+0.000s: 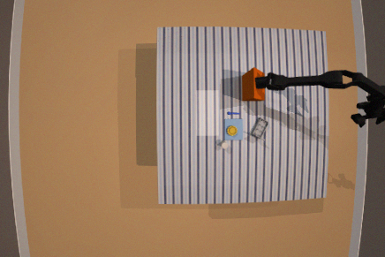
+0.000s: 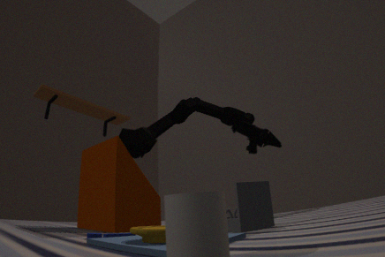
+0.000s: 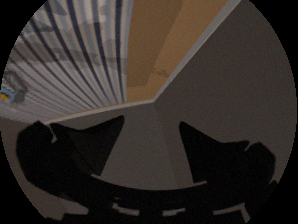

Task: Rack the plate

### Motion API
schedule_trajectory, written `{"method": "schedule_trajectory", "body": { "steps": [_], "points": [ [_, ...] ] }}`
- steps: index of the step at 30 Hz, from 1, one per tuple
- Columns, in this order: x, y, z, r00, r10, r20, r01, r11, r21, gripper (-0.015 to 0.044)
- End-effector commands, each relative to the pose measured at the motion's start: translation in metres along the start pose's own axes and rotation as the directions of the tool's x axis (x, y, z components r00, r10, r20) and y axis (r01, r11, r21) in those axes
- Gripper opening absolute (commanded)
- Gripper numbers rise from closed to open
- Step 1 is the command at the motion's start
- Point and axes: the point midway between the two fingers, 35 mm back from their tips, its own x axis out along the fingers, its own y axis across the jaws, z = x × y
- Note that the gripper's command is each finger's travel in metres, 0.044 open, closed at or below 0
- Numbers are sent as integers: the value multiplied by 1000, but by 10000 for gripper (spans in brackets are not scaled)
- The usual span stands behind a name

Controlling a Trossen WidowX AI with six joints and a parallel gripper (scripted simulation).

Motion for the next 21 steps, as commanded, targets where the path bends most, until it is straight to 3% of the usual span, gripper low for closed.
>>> {"method": "schedule_trajectory", "body": {
  "steps": [1, 9, 21],
  "points": [
    [1, 1, -1, 1000, 3, -2, -3, 1000, 0, 400],
    [28, 41, -21, 992, 113, -64, -112, 993, 28, 400],
    [73, 125, -40, 949, 311, -54, -301, 943, 140, 400]
  ]
}}
